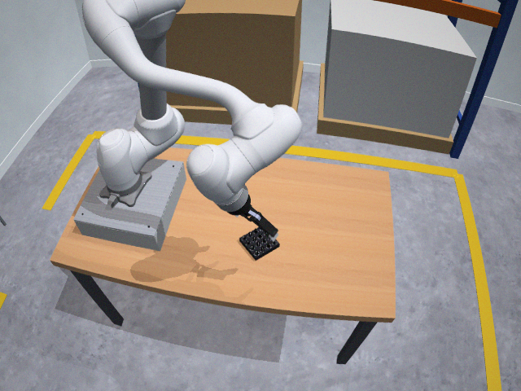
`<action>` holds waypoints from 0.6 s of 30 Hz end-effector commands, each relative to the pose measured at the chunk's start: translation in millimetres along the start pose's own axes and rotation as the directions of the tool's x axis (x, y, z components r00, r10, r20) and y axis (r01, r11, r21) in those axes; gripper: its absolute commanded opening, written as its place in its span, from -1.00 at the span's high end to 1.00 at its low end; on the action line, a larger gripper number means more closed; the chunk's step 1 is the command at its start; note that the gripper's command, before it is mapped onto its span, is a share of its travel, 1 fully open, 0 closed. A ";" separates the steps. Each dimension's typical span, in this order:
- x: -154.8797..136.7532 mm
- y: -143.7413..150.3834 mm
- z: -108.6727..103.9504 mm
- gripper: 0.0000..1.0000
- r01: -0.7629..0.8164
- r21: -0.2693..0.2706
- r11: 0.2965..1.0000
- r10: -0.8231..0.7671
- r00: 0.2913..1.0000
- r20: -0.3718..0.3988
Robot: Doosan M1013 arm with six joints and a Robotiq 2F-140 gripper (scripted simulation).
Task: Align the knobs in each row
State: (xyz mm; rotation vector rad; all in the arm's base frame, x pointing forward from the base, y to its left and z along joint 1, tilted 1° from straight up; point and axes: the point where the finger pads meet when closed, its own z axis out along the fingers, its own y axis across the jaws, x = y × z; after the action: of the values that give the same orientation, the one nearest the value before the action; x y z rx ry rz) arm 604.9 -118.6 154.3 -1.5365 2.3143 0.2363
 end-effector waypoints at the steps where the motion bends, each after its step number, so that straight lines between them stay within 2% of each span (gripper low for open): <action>1: -1.2 13.6 28.5 -1.00 0.139 -0.032 0.990 -0.141 0.988 -0.059; 10: -3.8 43.1 81.9 -1.00 0.439 -0.137 0.888 -0.457 0.878 -0.143; 12: -3.8 43.1 81.9 -1.00 0.439 -0.137 0.888 -0.457 0.878 -0.143; 13: -5.0 51.8 96.9 -1.00 0.525 -0.175 0.833 -0.550 0.821 -0.156; 18: -7.4 64.9 118.9 -1.00 0.645 -0.234 0.728 -0.683 0.712 -0.164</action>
State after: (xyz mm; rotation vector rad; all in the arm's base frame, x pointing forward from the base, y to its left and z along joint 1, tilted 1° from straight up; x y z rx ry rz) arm 575.7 -57.3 57.5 -2.3654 1.8562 0.0717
